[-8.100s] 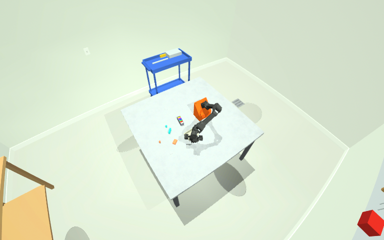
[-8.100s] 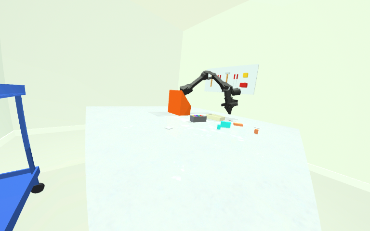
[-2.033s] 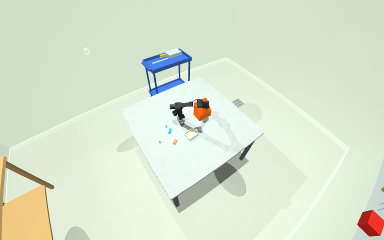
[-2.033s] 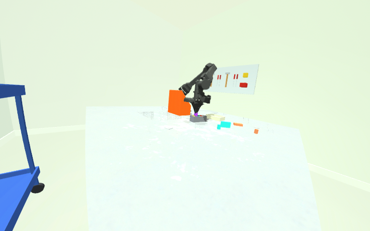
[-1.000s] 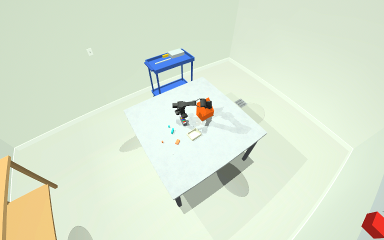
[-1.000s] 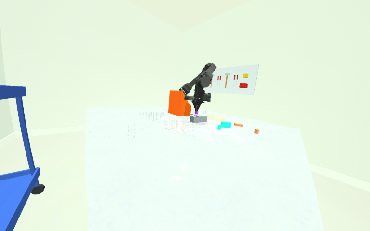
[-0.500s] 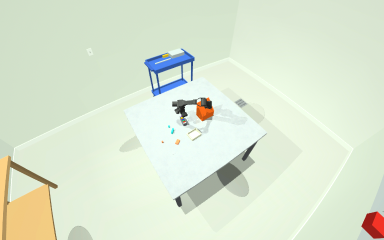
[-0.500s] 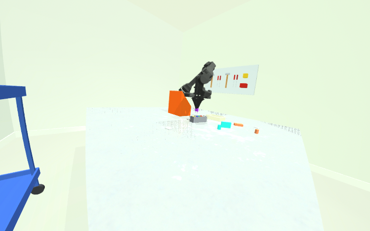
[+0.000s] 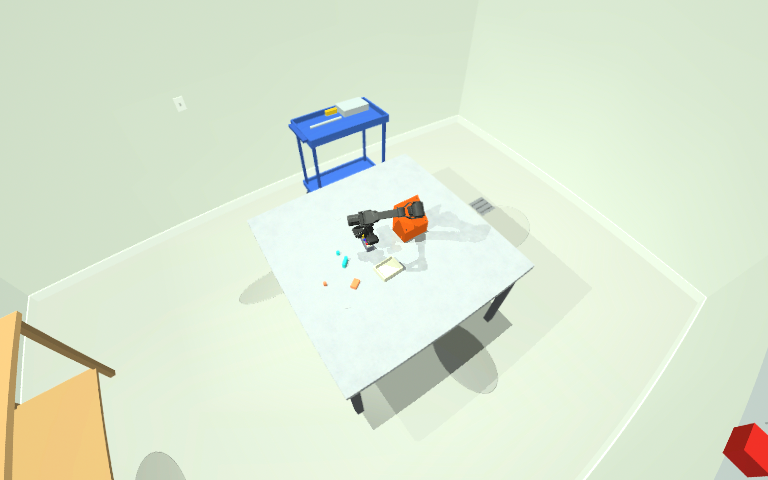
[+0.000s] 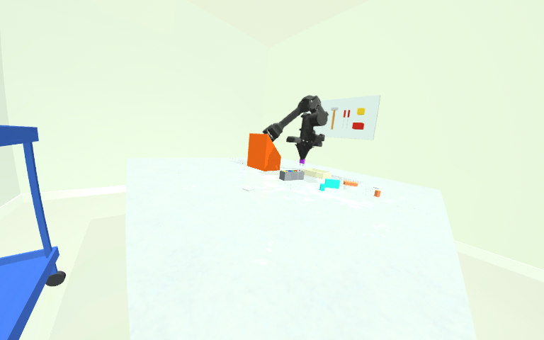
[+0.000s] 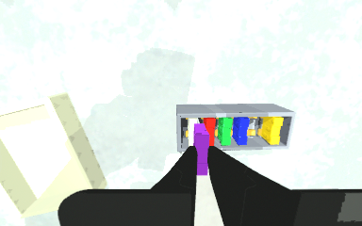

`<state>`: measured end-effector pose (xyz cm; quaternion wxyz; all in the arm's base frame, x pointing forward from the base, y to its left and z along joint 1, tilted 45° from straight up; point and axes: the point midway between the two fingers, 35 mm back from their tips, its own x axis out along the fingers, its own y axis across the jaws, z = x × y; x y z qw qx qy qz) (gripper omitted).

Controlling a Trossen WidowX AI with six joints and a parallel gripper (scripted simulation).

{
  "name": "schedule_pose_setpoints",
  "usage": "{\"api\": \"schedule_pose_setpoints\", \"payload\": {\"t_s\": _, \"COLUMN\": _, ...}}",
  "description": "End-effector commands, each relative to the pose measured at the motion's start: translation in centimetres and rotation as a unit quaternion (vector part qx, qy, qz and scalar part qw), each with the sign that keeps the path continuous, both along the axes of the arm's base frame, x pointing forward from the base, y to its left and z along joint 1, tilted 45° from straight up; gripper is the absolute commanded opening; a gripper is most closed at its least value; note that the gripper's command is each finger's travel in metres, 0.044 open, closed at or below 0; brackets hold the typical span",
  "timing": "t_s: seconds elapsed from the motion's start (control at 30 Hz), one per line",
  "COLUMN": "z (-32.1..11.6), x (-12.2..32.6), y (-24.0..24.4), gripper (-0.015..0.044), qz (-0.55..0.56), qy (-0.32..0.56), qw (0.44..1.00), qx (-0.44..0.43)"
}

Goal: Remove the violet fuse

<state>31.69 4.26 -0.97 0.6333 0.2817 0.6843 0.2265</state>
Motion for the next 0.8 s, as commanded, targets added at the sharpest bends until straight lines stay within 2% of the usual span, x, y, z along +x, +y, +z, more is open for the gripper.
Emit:
{"api": "schedule_pose_setpoints", "payload": {"t_s": 0.0, "z": 2.2, "x": 0.2, "y": 2.0, "gripper": 0.0, "qz": -0.001, "qy": -0.004, "qw": 1.0, "qx": 0.0}}
{"api": "schedule_pose_setpoints", "payload": {"t_s": 0.63, "z": 11.9, "x": -2.8, "y": 12.1, "gripper": 0.0, "qz": 0.001, "qy": -0.004, "qw": 1.0, "qx": 0.019}}
{"api": "schedule_pose_setpoints", "payload": {"t_s": 0.77, "z": 12.7, "x": -3.3, "y": 12.8, "gripper": 0.0, "qz": 0.001, "qy": -0.003, "qw": 1.0, "qx": 0.023}}
